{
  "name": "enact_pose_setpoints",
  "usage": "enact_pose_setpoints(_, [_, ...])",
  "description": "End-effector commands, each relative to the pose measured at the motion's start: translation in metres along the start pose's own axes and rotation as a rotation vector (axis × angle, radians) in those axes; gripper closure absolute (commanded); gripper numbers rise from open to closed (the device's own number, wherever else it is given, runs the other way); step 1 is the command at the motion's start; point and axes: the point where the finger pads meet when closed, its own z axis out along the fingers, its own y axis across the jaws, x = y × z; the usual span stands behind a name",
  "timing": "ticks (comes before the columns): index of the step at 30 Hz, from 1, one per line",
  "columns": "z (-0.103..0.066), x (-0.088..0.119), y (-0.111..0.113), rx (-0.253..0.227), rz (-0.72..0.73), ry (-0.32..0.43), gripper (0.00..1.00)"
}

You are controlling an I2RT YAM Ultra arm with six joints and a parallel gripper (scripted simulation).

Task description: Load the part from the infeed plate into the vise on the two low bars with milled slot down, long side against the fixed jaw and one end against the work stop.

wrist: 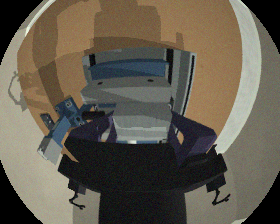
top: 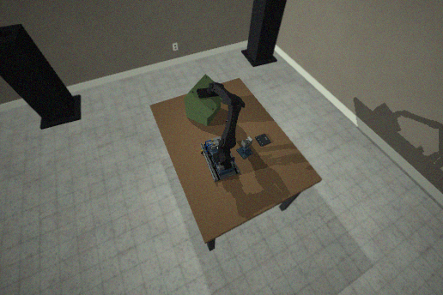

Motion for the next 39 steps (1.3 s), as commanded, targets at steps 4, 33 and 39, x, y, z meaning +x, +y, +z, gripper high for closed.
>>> enact_pose_setpoints(4, [-0.0188, -0.0177, -0.0057, 0.015, 0.0, -0.048, 1.0])
enact_pose_setpoints(33, [-0.0189, -0.018, -0.0057, 0.015, -0.002, -0.048, 1.0])
enact_pose_setpoints(39, [-0.0155, -0.0163, -0.0069, 0.014, -0.001, -0.04, 1.0])
